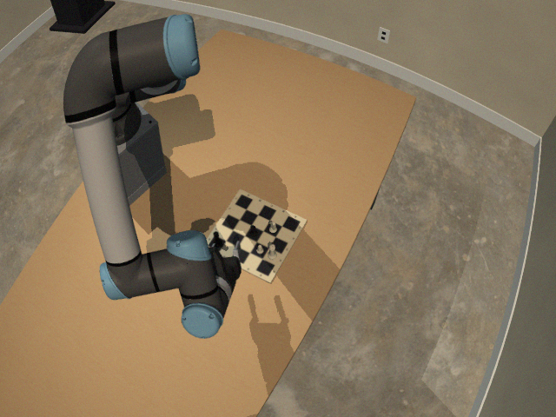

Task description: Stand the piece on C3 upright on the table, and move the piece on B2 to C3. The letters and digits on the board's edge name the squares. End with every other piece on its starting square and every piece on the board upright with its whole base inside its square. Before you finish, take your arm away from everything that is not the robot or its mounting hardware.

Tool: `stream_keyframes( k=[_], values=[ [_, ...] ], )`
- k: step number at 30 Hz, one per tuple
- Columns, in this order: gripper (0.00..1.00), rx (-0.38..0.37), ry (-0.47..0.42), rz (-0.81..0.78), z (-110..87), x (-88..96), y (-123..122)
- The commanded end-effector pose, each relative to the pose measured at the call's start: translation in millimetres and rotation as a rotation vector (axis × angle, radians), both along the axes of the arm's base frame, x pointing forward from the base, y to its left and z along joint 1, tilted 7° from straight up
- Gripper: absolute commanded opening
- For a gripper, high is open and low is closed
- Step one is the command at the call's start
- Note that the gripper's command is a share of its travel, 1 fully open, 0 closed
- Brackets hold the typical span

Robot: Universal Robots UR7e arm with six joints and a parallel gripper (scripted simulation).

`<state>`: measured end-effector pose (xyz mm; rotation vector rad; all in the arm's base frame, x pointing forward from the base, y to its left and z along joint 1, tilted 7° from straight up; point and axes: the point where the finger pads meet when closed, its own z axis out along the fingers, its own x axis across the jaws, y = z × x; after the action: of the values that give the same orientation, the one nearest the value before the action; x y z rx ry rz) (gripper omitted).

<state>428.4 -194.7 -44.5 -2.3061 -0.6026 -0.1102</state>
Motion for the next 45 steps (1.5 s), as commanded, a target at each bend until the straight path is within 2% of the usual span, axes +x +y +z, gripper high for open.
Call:
stream_keyframes(
  k=[1, 9, 11, 23, 34, 45],
  values=[
    [1.00, 0.107, 0.065, -0.153, -36.8, -5.4, -25.6],
    [1.00, 0.219, 0.128, -0.316, -76.9, -19.2, -48.7],
    [1.00, 0.219, 0.128, -0.316, -76.9, -19.2, -48.7],
    [1.00, 0.328, 0.185, -0.465, -114.5, -34.2, -66.9],
    [1.00, 0.363, 0.202, -0.512, -126.4, -39.3, -71.9],
    [1.00, 0.372, 0.207, -0.522, -129.1, -40.5, -72.0]
  ],
)
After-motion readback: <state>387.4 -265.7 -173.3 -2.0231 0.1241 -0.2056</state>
